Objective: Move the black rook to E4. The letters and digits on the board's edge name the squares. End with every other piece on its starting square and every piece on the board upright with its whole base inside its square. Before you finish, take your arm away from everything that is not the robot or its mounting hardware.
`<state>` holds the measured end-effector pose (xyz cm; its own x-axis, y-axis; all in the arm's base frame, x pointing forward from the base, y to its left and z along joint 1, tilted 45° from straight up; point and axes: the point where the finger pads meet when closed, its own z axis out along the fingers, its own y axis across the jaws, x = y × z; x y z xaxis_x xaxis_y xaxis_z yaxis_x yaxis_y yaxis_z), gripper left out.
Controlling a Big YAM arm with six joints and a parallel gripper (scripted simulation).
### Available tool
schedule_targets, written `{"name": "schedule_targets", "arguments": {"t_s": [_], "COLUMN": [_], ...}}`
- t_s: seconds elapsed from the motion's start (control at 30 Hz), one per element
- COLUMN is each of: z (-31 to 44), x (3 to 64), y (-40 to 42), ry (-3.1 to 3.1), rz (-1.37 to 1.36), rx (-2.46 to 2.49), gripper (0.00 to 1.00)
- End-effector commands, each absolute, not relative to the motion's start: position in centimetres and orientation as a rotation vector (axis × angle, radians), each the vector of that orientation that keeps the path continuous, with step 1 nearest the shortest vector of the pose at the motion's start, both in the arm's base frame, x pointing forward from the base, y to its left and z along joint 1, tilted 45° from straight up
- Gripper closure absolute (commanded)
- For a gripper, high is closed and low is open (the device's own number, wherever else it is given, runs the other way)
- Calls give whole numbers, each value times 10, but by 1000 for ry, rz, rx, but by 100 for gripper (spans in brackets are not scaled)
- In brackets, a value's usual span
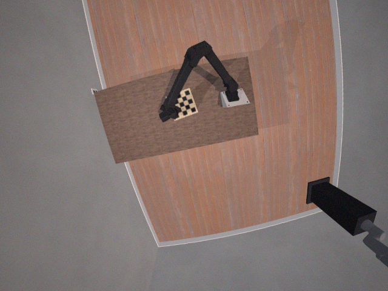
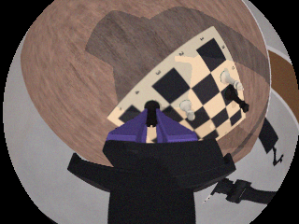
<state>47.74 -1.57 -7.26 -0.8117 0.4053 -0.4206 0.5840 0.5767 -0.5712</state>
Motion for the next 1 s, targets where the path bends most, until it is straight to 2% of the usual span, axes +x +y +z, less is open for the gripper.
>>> {"name": "schedule_targets", "arguments": {"t_s": [0.0, 0.97], "z": [-60, -69], "x": [492, 488], "y": [-14, -17], "ry": [2543, 2550], "rz": [-1038, -1046], "rx": [827, 820], "gripper": [100, 100]}}
